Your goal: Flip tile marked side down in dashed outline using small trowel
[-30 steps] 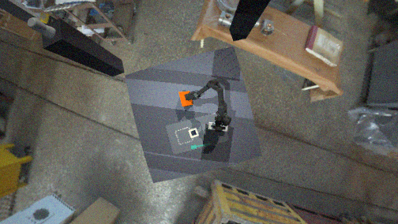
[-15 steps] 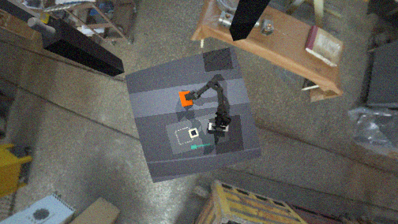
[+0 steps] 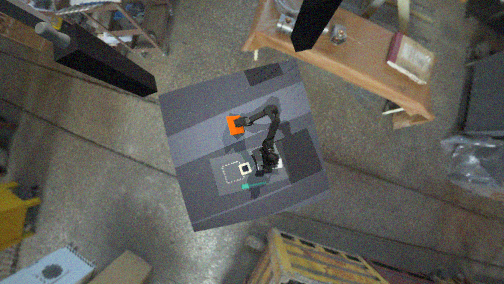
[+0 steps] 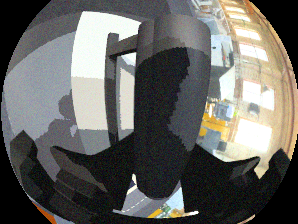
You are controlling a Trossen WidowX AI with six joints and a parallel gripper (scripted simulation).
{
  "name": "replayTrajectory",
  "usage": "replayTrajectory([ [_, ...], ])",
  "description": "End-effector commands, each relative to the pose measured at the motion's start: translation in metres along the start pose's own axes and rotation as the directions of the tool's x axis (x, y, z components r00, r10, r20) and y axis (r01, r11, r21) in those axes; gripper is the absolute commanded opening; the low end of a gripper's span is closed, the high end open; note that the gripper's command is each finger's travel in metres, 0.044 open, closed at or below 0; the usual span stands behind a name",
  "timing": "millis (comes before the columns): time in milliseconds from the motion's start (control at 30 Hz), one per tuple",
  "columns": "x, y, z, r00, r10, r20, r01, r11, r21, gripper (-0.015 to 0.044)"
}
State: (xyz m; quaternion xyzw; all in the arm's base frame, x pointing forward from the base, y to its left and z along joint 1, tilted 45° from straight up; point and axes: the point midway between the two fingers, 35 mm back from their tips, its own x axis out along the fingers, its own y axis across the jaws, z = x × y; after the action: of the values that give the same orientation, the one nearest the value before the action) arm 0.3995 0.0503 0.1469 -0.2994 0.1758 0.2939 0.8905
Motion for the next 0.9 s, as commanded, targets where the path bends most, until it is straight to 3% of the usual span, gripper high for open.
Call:
replayTrajectory([
  [0,-0.003,-0.004,-0.022,0.998,-0.008,0.065,0.011,0.999,-0.040,0.0000],
  [233,-0.012,0.000,-0.050,0.987,-0.012,0.160,0.030,0.993,-0.110,0.0000],
  [867,0.001,0.015,-0.053,0.987,-0.012,0.162,0.031,0.993,-0.112,0.0000],
])
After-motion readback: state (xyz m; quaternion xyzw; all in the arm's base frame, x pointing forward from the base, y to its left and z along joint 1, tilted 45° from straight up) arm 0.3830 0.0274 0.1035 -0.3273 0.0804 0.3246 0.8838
